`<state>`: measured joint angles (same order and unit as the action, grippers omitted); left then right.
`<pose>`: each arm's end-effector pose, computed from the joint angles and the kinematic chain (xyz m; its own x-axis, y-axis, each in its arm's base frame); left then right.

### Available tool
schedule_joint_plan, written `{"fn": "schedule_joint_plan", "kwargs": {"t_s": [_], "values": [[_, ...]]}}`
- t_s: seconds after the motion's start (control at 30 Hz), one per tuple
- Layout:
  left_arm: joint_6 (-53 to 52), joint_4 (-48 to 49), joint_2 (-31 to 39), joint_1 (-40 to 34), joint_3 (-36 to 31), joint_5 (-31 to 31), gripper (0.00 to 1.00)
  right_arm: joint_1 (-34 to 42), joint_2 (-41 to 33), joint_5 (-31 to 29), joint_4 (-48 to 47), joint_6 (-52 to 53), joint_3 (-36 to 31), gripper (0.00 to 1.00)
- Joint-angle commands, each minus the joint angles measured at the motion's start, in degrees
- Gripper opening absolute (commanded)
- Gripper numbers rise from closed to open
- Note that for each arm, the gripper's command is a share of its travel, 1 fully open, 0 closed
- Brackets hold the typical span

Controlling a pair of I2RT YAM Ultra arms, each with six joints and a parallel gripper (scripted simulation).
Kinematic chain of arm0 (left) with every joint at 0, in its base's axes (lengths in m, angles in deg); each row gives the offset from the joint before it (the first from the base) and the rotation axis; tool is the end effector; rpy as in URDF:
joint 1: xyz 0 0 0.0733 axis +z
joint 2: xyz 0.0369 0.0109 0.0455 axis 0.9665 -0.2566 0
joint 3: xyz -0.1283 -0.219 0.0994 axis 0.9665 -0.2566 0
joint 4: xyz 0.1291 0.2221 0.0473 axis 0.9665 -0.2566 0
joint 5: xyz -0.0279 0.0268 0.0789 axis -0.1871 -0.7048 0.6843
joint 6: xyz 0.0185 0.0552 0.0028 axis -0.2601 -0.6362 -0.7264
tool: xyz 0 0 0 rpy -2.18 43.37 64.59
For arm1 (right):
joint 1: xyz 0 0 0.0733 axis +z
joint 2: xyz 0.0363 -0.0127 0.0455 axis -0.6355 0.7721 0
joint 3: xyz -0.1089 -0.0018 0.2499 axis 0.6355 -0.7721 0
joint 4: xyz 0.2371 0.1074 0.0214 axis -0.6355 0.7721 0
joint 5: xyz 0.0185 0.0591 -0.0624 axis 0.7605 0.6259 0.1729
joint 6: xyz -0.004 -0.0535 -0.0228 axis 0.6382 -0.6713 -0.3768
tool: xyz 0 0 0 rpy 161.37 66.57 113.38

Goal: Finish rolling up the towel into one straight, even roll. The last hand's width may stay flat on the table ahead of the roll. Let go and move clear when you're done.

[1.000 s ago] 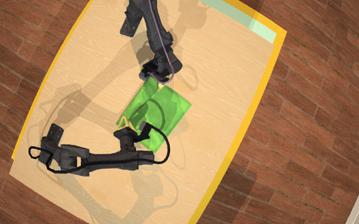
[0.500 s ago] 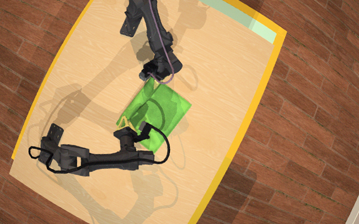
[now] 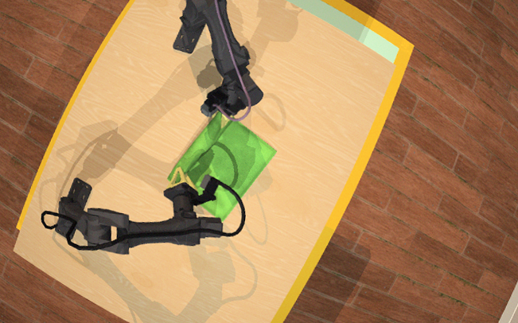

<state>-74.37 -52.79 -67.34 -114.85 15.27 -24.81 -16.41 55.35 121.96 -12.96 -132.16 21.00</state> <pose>0.1900 -0.1837 0.1258 0.4370 0.6724 -0.5975 0.8988 -0.3007 0.3190 0.3337 0.1802 0.1140 -0.5814 -0.6943 -0.4242 -0.6941 0.1512 0.7038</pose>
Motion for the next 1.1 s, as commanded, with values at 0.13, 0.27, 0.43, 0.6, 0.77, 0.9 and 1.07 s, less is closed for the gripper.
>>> {"fn": "schedule_joint_plan", "kwargs": {"t_s": [0.13, 0.27, 0.43, 0.6, 0.77, 0.9, 1.07], "values": [[0.5, 0.6, -0.5, -0.4, 1.8, -0.1, 0.29, -0.1, 1.3, -1.7, 1.4, -0.5, 1.2, 0.38], [0.5, 0.6, -0.5, -0.4, 1.8, -0.1, 0.29, -0.1, 0.8, -1.7, 2.2, -0.4, 1.5, 0.55], [0.5, 0.6, -0.5, -0.4, 1.8, -0.1, 0.29, -0.2, 0.3, -1.6, 3.0, -0.4, 1.9, 0.77], [0.5, 0.5, -0.5, -0.4, 1.9, -0.1, 0.29, -0.2, 0.3, -1.6, 3.4, -0.6, 2.1, 0.85], [0.7, -2.2, -1.3, -0.1, 3.6, -0.8, 0.29, -2.2, 0.0, -2.1, 7.8, -3.3, 4.1, 0.85], [1.1, -6.7, -2.6, 0.5, 6.4, -2.1, 0.29, -4.8, 0.1, -2.8, 13.5, -6.8, 7.3, 0.85], [1.7, -14.3, -5.2, 1.4, 11.3, -4.2, 0.29, -7.5, 0.9, -3.7, 20.3, -10.8, 11.9, 0.85]]}}
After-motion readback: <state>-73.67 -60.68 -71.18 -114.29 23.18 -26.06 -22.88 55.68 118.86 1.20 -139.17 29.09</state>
